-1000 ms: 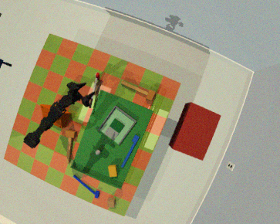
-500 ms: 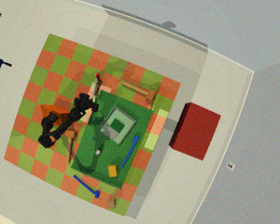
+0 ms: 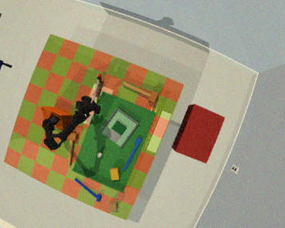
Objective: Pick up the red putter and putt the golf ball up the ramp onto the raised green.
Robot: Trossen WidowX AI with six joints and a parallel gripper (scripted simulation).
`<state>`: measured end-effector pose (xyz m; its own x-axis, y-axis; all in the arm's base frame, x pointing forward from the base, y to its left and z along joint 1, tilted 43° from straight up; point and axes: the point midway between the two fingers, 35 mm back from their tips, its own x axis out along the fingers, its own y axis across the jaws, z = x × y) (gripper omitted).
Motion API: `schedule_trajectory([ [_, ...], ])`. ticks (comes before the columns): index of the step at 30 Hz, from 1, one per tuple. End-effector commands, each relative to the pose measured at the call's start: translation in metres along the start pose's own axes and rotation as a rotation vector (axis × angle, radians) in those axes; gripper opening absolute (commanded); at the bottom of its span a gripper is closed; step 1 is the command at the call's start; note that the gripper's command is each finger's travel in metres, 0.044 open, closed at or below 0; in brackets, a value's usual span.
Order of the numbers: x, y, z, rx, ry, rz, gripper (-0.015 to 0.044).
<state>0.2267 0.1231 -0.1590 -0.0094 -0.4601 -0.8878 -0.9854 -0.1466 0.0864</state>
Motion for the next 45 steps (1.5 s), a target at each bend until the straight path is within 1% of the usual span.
schedule_trajectory([
  [1,0.008,0.000,-0.003,-0.007,0.006,-0.004,0.0440],
  [5,0.025,0.000,-0.008,-0.007,0.007,-0.004,0.0440],
  [11,0.027,0.000,-0.008,-0.007,0.007,-0.004,0.0440],
  [28,0.049,0.000,-0.015,-0.007,0.008,-0.004,0.0440],
  [44,0.046,0.000,-0.013,-0.001,0.002,-0.002,0.0020],
  [45,0.046,0.000,-0.013,-0.001,0.002,-0.002,0.0013],
])
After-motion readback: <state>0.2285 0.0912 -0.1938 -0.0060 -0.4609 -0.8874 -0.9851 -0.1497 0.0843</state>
